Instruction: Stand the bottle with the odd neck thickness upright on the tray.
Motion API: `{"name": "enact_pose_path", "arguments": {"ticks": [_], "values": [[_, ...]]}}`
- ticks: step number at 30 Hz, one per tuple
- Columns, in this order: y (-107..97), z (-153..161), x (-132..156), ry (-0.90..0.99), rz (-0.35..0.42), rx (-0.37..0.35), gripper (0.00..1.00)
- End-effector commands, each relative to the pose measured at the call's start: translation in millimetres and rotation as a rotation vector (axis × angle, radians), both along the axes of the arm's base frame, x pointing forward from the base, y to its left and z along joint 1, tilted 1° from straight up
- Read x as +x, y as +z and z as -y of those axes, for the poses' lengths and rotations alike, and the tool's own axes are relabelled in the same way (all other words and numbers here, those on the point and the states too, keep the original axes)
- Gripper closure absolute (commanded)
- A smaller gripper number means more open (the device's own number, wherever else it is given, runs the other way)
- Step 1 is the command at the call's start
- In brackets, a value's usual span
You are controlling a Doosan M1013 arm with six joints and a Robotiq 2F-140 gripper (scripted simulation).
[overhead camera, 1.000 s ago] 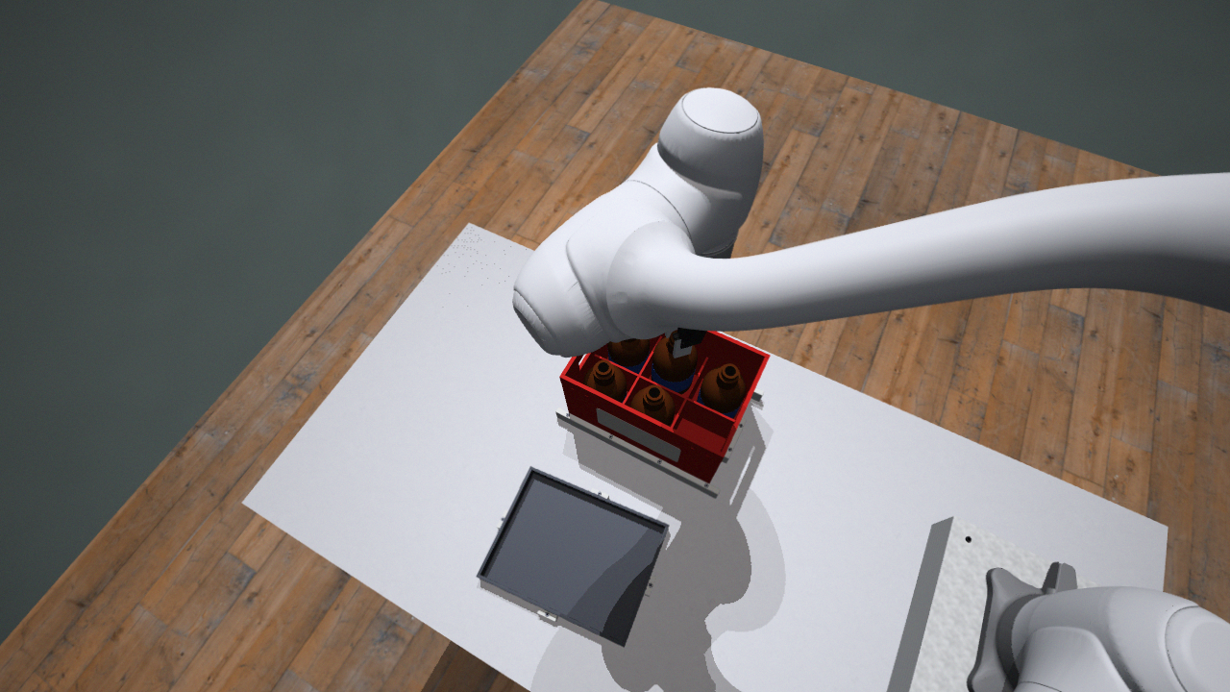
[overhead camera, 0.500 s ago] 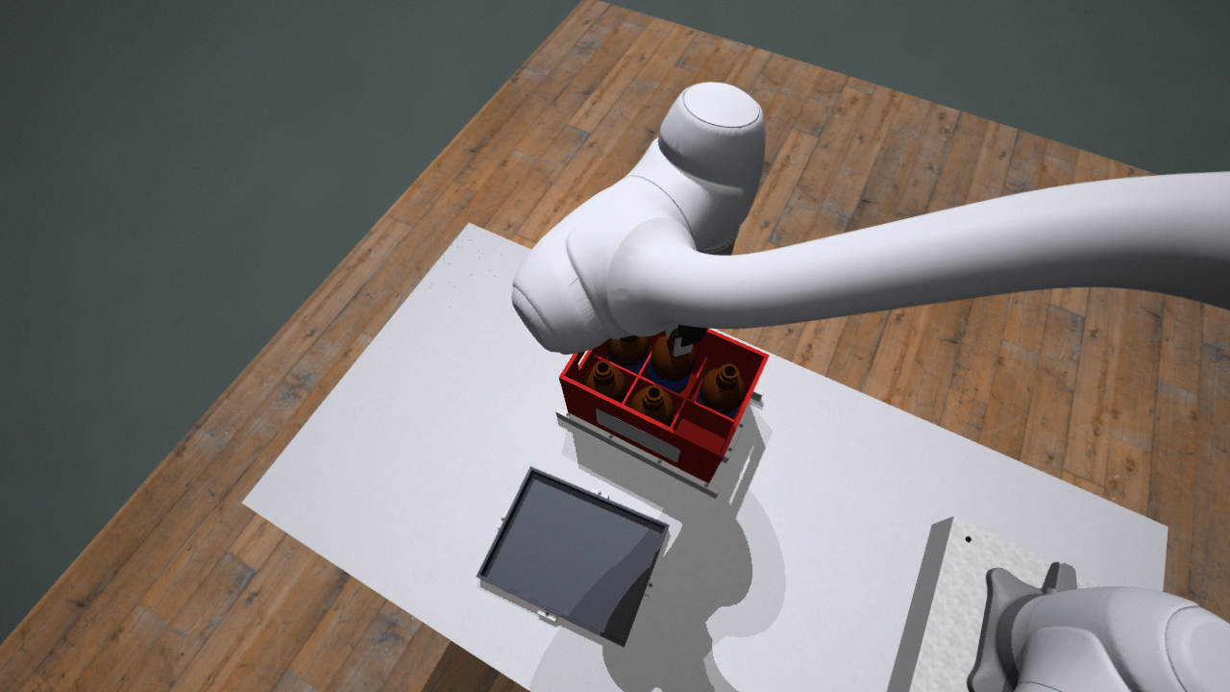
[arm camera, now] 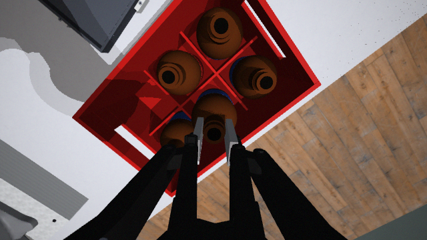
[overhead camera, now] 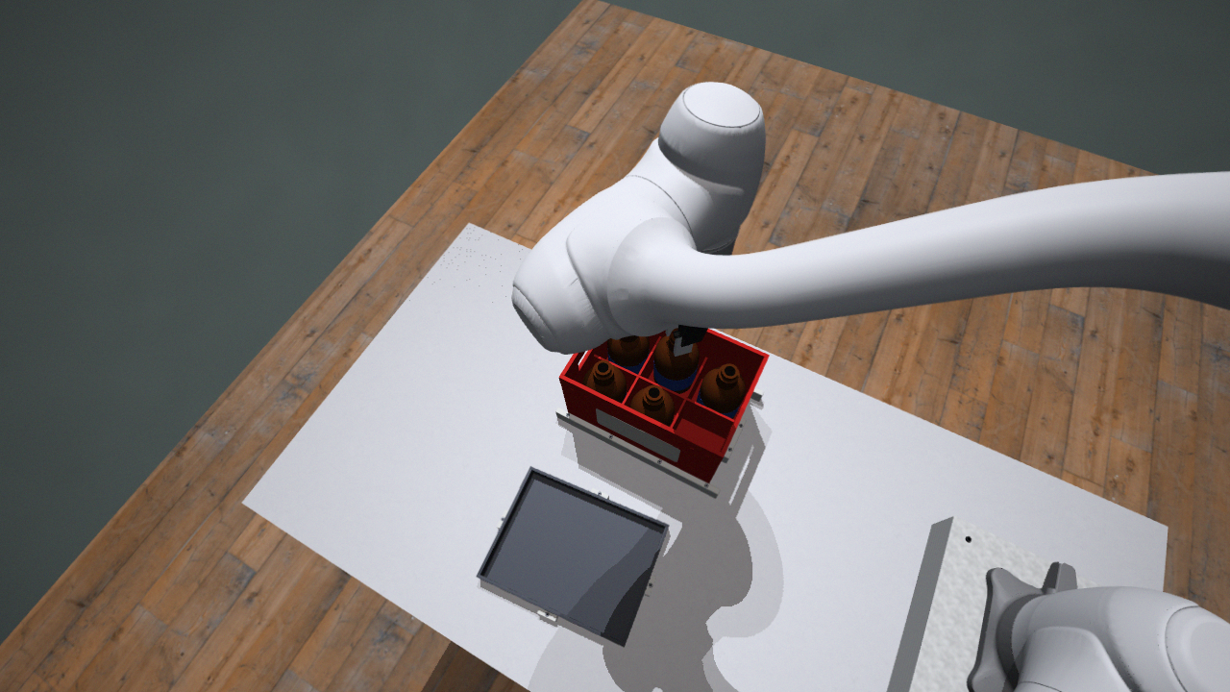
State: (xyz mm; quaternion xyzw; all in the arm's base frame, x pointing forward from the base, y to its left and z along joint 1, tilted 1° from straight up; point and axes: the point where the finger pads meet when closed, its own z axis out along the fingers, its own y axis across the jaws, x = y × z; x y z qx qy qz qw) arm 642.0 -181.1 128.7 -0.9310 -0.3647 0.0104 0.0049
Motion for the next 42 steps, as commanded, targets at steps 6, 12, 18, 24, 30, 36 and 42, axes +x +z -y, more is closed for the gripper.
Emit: {"name": "enact_pose_path", "arguments": {"ticks": [6,12,18,24,30,36,42], "values": [[0.1,-0.1,0.0,0.000,0.000,0.000,1.00],[0.1,-0.1,0.0,0.000,0.000,0.000,1.00],[0.1,-0.1,0.0,0.000,0.000,0.000,1.00],[0.1,-0.1,0.0,0.000,0.000,0.000,1.00],[0.9,-0.1,0.1,0.000,0.000,0.000,1.00],[2.4,-0.1,0.1,0.000,0.000,0.000,1.00],[6.4,0.0,0.2,0.000,0.000,0.000,1.00]]}}
